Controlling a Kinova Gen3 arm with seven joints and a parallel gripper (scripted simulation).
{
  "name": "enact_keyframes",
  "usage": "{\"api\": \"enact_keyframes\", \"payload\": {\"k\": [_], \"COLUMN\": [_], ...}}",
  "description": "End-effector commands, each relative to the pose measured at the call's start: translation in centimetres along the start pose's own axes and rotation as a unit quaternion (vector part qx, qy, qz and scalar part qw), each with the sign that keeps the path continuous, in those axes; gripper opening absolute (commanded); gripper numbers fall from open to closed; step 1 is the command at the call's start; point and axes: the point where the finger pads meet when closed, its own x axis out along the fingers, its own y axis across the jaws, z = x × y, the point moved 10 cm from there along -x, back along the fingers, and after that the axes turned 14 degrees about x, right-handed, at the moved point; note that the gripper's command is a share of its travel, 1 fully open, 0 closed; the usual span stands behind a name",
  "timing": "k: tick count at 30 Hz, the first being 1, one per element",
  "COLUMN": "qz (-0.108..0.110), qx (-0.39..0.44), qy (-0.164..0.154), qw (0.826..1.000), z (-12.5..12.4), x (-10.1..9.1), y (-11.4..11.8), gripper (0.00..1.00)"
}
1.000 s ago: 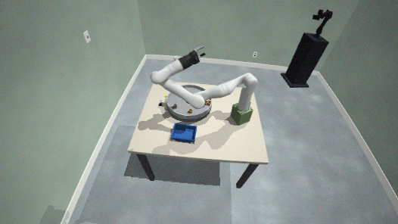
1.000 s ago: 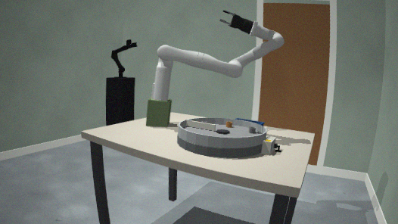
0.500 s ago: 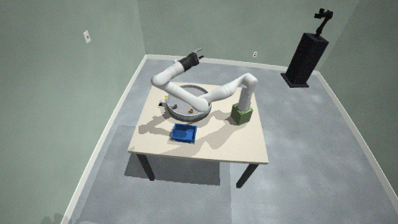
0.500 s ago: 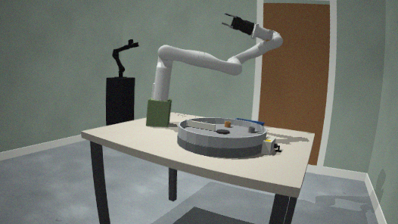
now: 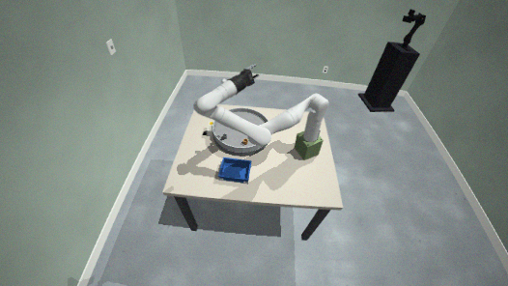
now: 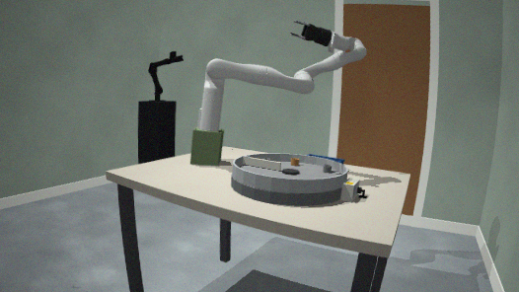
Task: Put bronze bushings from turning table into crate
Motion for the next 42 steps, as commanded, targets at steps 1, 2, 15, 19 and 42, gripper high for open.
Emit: {"api": "enact_keyframes", "payload": {"k": [1,2,15,19,42], "qz": [-0.03,-0.042,-0.054,-0.101,-0.16], "qx": [-0.029,-0.044,-0.059,-0.119,-0.192], "qy": [0.043,0.06,0.077,0.144,0.225], "qw": [0.998,0.996,0.994,0.977,0.942], "z": [1.1,1.3,1.4,1.8,2.0], "x": [-0.5,-0.6,-0.7,-1.0,-1.0], "y": [0.0,-0.2,-0.3,-0.9,-1.5], "gripper": [1.0,1.0,1.0,1.0,1.0]}}
